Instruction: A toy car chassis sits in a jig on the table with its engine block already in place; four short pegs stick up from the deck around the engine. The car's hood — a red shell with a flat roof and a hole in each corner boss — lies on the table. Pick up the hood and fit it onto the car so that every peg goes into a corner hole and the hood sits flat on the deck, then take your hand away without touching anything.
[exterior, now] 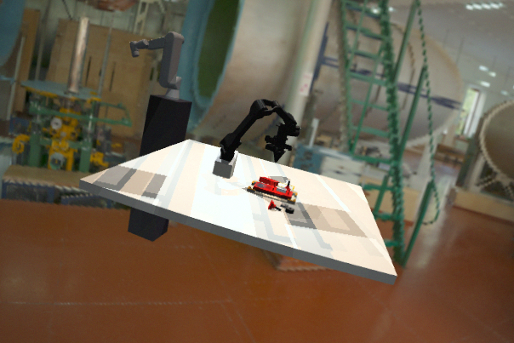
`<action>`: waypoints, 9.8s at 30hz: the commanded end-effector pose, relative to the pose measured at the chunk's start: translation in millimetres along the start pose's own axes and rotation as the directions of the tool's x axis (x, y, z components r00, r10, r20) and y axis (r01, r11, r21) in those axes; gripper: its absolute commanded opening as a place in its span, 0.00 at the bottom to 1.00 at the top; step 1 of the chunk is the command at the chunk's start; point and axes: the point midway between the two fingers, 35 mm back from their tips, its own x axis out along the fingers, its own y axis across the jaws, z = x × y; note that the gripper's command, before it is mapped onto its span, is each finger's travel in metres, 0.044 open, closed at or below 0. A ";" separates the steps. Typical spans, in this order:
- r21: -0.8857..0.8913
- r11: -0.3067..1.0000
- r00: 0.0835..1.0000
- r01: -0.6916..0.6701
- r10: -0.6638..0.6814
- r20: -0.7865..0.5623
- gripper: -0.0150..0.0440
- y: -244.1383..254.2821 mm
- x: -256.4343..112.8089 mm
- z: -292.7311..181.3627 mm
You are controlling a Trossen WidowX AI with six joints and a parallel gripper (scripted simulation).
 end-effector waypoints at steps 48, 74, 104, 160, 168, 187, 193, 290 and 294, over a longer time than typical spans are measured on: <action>0.478 -0.878 1.000 0.007 0.012 0.008 1.00 30.5 37.1 -10.6; 0.173 -0.985 1.000 0.012 0.014 0.009 1.00 33.5 46.0 -10.2; 0.173 -0.985 1.000 0.012 0.014 0.009 1.00 33.2 67.1 -10.2; 0.173 -0.985 1.000 0.015 0.017 0.008 1.00 35.1 101.5 -9.9; 0.173 -0.985 1.000 0.015 0.017 0.008 1.00 35.2 105.4 -9.9; 0.173 -0.985 1.000 0.016 0.017 0.008 1.00 35.7 114.8 -9.7; 0.168 -0.986 1.000 0.011 0.012 0.009 0.93 35.3 112.2 -10.3; 0.449 -0.881 0.988 -0.148 -0.111 0.108 0.25 116.2 20.2 -152.6; 0.449 -0.881 0.988 -0.148 -0.111 0.107 0.25 116.0 26.3 -152.3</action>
